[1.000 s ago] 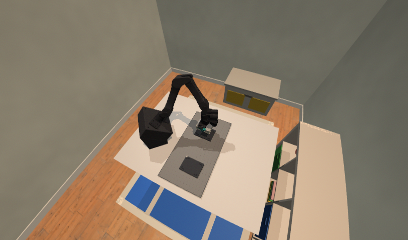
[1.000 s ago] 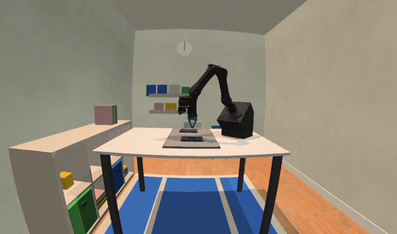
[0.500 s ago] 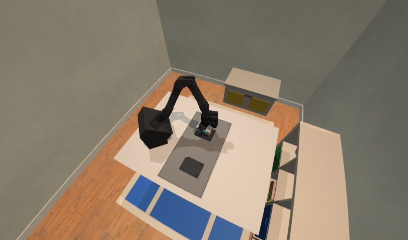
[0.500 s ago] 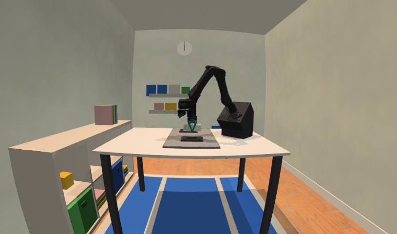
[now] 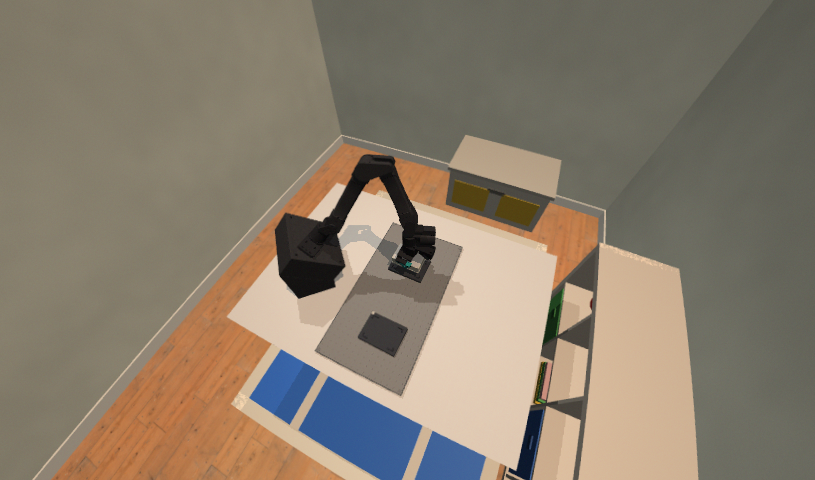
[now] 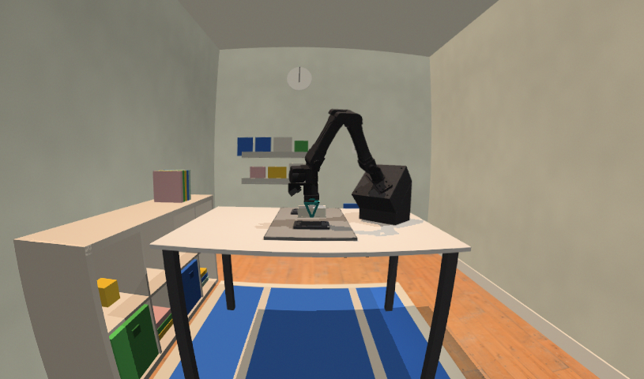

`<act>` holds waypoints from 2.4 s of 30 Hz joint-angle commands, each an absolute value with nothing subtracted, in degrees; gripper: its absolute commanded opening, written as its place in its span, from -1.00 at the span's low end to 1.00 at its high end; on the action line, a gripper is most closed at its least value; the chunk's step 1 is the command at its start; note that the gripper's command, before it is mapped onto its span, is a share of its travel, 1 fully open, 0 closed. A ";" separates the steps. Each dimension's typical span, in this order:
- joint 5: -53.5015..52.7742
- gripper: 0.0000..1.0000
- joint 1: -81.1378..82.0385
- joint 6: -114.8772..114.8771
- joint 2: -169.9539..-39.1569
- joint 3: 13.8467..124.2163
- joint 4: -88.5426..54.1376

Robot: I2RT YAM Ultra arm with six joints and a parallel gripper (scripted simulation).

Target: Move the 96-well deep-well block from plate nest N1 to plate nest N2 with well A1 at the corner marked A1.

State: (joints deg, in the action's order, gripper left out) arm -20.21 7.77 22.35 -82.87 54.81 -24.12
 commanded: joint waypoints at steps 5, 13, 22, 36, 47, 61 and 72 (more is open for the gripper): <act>-19.48 -1.00 8.24 23.03 -83.87 54.80 -21.06; -18.92 -1.00 9.12 23.75 -86.35 54.78 -18.33; -18.75 -1.00 9.38 23.97 -87.01 54.74 -17.56; -18.68 -1.00 9.50 24.06 -86.89 54.40 -17.30; -18.58 -1.00 9.65 24.18 -87.13 54.18 -16.82; -18.49 -1.00 9.79 24.30 -87.44 54.04 -16.33; -18.44 -1.00 9.88 24.37 -87.68 53.98 -16.00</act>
State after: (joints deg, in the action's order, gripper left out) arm -18.61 9.96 24.32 -88.03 53.91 -16.36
